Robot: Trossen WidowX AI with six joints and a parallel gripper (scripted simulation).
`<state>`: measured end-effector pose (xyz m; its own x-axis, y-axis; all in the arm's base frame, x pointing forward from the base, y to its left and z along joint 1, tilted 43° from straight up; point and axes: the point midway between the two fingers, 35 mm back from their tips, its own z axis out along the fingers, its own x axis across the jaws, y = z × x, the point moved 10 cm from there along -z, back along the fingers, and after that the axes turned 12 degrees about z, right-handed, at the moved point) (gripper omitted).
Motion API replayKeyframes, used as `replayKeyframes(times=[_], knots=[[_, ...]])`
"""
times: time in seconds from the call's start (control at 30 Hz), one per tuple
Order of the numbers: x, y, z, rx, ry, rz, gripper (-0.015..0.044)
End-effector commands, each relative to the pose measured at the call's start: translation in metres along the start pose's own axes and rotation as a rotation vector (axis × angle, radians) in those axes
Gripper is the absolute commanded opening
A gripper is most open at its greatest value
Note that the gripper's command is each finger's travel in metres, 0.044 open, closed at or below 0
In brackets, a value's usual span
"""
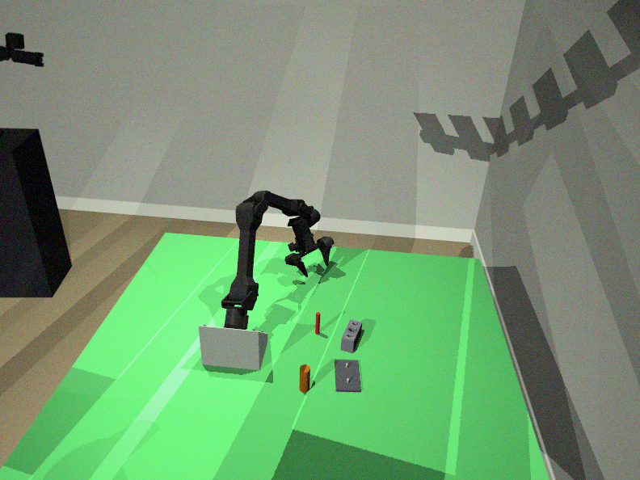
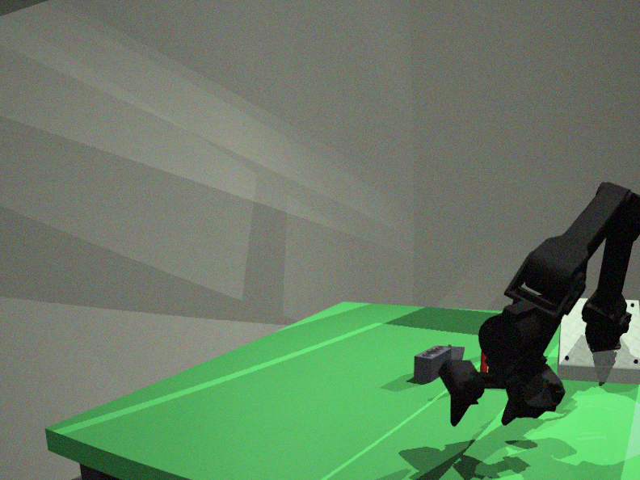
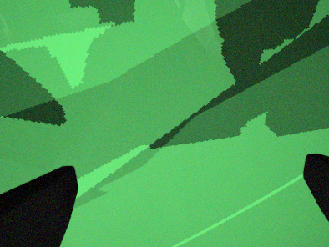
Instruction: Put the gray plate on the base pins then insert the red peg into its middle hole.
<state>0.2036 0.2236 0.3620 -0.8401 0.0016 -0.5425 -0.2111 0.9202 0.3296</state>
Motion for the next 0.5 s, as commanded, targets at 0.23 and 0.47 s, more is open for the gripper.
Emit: replayKeyframes(times=[0.23,0.47], knots=[[-0.060,-0.147,0.061,0.129,0.295,0.258,0.0440],[-0.067,-0.260,0.069,0.072,0.427,0.502,0.0440]])
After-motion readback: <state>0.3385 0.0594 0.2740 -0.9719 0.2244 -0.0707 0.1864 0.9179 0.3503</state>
